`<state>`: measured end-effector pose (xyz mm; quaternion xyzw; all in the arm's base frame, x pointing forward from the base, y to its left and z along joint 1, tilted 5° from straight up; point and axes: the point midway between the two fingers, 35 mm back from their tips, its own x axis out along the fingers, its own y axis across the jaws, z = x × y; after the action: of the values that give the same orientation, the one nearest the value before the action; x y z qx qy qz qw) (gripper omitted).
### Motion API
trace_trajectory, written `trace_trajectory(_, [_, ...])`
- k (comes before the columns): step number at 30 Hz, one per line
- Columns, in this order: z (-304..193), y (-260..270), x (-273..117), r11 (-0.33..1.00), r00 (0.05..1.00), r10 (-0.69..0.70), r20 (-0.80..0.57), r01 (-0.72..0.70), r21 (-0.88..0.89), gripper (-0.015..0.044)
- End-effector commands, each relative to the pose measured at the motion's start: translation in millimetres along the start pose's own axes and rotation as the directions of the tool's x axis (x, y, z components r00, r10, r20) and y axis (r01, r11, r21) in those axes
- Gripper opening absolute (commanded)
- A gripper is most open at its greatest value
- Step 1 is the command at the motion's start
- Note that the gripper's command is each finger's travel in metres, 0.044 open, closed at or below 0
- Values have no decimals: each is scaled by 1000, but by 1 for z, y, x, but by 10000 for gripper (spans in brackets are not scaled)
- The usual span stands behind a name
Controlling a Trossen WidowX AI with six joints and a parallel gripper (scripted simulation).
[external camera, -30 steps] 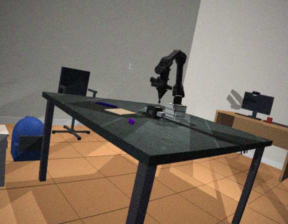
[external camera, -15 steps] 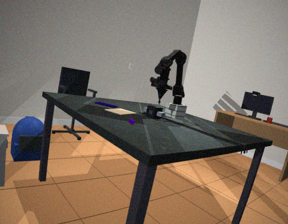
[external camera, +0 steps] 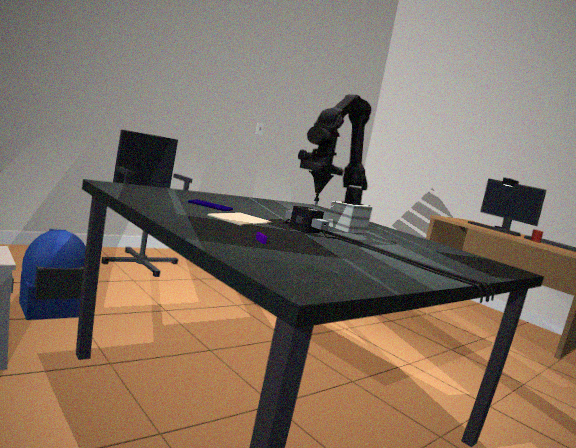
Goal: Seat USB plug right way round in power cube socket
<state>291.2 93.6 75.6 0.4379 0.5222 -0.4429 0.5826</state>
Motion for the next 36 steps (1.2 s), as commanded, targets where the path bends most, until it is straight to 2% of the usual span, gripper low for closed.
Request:
trace_trajectory(1, [1,0,1,1000,1000,1,4,-1,11,0])
trace_trajectory(36, [3,0,5,999,1000,1,11,-1,48,0])
